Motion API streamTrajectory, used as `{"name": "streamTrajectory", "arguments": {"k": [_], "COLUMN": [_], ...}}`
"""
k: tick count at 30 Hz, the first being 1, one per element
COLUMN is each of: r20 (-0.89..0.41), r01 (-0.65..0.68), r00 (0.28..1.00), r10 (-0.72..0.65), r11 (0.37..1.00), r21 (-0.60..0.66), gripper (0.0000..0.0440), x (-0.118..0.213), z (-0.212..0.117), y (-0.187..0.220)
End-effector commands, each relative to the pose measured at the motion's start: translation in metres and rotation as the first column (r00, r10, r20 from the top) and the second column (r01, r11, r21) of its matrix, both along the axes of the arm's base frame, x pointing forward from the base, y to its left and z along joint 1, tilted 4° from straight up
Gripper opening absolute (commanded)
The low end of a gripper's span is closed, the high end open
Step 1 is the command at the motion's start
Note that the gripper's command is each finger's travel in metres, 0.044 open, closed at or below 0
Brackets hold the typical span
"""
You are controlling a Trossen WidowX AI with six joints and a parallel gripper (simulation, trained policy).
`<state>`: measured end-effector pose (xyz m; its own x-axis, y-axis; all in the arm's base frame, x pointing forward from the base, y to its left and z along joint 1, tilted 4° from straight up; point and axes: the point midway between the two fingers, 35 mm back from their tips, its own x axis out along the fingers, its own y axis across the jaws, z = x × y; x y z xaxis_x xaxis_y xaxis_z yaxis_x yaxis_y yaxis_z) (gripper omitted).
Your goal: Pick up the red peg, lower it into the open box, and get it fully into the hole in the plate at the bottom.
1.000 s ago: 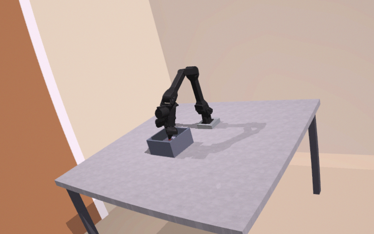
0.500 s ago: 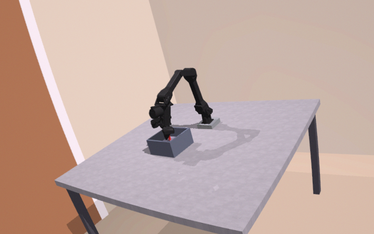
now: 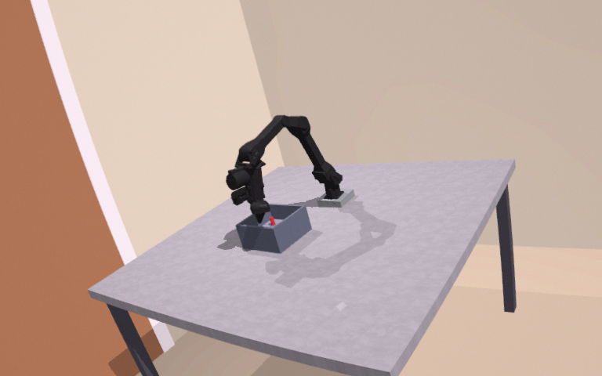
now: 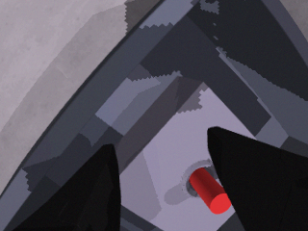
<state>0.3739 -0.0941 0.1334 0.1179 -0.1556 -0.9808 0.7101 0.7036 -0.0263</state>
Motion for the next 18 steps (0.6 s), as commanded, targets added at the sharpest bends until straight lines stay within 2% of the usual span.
{"name": "streamTrajectory", "arguments": {"k": [1, 18], "r20": [-0.016, -0.146], "r01": [0.011, 0.072], "r00": [1.000, 0.988], "r10": [-0.011, -0.060], "r11": [1.000, 0.994], "r21": [0.017, 0.076], "gripper": [0.0188, 0.0219], "x": [0.006, 0.023], "z": [0.004, 0.030], "y": [0.001, 0.019]}}
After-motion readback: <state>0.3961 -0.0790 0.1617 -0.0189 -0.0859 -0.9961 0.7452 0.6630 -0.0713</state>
